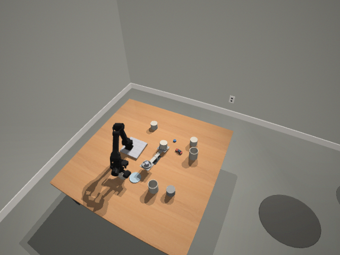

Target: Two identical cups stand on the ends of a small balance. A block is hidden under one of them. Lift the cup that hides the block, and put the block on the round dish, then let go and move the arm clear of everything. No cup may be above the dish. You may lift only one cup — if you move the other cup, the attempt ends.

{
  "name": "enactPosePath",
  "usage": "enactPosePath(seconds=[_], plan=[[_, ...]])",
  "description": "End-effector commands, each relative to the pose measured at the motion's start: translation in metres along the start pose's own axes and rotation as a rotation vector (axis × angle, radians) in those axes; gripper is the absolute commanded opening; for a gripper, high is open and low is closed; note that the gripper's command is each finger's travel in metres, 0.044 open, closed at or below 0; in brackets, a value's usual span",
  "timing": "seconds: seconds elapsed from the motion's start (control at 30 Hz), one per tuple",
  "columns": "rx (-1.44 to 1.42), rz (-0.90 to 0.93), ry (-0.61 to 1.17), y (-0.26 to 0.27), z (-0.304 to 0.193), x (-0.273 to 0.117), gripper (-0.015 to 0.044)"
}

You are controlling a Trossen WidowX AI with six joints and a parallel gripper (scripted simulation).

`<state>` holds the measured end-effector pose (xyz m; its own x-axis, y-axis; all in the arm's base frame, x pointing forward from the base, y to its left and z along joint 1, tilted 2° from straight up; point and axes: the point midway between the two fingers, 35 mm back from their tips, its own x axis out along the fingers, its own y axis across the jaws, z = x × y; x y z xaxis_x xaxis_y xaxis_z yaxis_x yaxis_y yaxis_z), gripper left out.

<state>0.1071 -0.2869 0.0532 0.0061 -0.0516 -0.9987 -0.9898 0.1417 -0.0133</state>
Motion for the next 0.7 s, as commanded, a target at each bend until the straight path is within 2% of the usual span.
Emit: enactPosePath(seconds=[0.0, 0.37, 0.43, 0.53, 0.67], plan=[[0.0, -0.001, 0.001, 0.0, 0.0, -0.001, 0.0105], [0.0, -0.001, 0.001, 0.0, 0.0, -0.001, 0.0394], [-0.001, -0.001, 0.002, -0.001, -0.001, -0.012, 0.044], [-0.005, -0.003, 0.002, 0.0, -0.001, -0.051, 0.044], [-0.005, -0.004, 0.002, 0.0, 0.0, -0.054, 0.044]])
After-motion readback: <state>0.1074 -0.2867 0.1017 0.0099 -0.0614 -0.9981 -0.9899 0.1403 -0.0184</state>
